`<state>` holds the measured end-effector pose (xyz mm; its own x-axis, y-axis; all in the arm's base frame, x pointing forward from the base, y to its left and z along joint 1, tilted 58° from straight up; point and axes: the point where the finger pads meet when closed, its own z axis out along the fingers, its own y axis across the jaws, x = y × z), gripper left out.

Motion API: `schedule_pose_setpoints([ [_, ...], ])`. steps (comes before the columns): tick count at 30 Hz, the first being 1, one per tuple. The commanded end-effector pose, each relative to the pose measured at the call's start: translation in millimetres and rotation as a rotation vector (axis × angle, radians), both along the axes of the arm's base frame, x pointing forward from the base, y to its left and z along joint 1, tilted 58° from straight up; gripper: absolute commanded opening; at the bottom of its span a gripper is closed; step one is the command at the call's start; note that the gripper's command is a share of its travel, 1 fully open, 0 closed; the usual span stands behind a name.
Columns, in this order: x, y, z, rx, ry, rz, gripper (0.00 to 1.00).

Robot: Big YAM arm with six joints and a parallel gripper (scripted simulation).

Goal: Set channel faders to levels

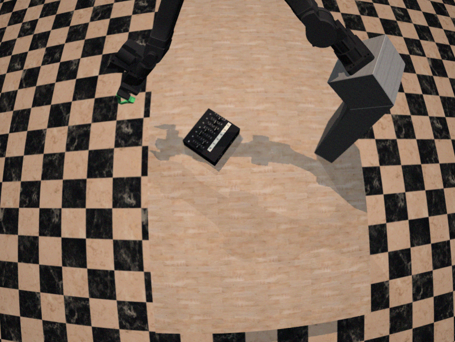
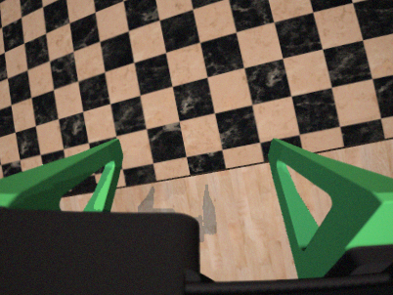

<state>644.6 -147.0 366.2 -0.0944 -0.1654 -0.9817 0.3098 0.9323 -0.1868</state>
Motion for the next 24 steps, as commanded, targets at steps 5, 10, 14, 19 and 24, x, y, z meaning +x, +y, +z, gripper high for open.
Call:
schedule_pose_setpoints([
  [5,-47.2,33.8,-163.1,0.004,0.339,-0.090,1.00],
  [10,-103.8,40.5,-252.8,-0.034,0.547,-0.174,1.00],
  [14,-122.9,41.6,-262.4,-0.051,0.583,-0.198,1.00],
  [19,-138.5,42.3,-276.2,-0.069,0.625,-0.217,1.00],
  [24,-136.8,42.4,-276.6,-0.069,0.621,-0.216,1.00],
])
